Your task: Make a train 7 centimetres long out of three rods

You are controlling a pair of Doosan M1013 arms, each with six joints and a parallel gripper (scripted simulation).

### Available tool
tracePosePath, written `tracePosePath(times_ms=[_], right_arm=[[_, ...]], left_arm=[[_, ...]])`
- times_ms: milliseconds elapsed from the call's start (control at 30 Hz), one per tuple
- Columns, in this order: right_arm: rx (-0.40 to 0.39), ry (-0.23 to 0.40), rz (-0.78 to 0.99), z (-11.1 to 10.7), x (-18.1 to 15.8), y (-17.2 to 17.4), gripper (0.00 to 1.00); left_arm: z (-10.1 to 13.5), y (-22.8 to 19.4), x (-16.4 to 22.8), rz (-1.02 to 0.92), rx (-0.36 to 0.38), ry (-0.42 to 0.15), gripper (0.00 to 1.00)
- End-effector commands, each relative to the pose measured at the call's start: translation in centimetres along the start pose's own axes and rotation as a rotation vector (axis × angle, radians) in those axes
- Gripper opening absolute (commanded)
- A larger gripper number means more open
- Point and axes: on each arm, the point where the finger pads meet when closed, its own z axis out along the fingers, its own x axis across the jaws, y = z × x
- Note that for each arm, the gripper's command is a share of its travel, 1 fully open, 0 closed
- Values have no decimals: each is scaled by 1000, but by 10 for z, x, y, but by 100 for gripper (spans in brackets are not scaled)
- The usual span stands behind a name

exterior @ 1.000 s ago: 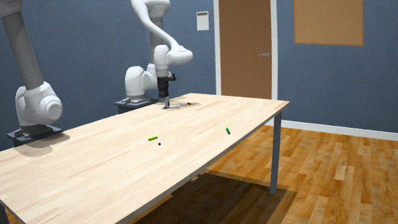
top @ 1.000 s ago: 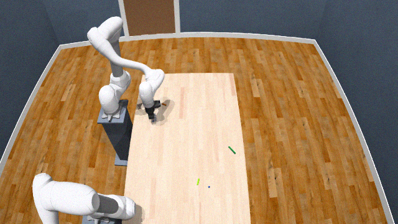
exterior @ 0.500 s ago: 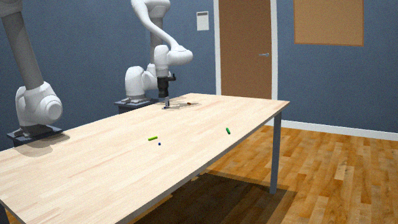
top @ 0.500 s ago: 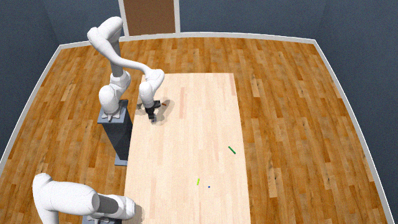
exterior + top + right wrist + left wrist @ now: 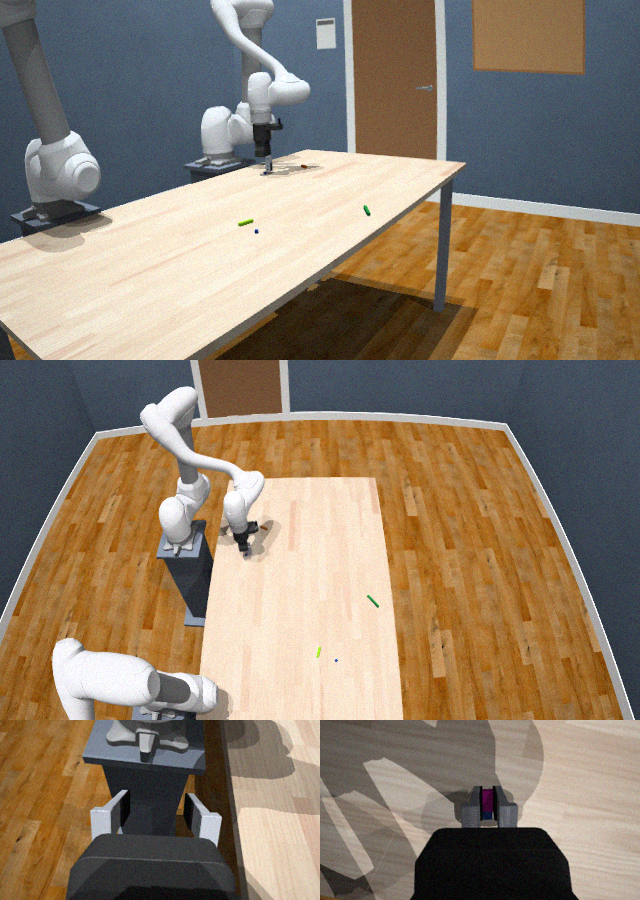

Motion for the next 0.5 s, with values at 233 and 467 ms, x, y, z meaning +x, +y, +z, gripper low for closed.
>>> tracePosePath(times_ms=[233, 467], right_arm=[[-1, 0, 0, 0, 0, 0, 100], [-1, 0, 0, 0, 0, 0, 100]], left_arm=[[3, 0, 0, 0, 1, 0, 24], [8, 0, 0, 0, 1, 0, 24]])
